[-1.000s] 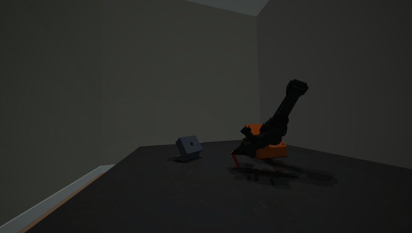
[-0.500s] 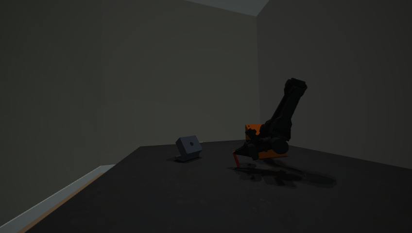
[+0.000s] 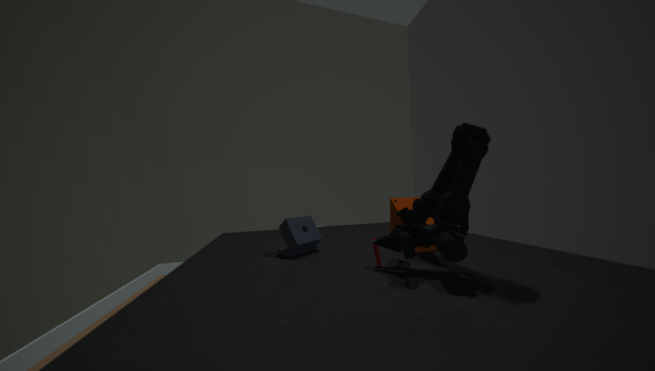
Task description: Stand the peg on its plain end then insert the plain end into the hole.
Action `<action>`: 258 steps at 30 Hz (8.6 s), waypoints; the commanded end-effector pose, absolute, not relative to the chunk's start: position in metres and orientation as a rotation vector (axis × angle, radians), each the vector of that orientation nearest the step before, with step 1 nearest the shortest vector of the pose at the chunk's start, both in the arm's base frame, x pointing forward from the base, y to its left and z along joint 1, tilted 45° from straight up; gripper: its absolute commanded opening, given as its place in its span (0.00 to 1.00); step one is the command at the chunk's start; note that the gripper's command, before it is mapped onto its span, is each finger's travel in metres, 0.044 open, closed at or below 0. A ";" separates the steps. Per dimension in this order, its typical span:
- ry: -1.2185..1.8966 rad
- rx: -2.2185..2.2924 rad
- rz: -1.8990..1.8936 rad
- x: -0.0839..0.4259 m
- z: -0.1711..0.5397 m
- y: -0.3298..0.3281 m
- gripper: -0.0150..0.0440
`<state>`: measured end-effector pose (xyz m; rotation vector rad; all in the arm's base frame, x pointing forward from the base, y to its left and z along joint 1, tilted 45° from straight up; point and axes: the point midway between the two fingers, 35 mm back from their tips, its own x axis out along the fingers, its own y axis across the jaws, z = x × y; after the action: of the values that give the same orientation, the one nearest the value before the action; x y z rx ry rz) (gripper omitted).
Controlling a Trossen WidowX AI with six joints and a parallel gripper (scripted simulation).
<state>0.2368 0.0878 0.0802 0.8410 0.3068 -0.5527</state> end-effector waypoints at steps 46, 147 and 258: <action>0.277 0.830 -0.565 0.231 0.077 0.095 0.34; 0.224 0.840 -0.611 0.223 0.171 0.007 1.00; 1.567 1.136 0.107 0.252 0.081 0.068 1.00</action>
<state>0.2540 0.0634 0.0848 1.1276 1.5588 0.1076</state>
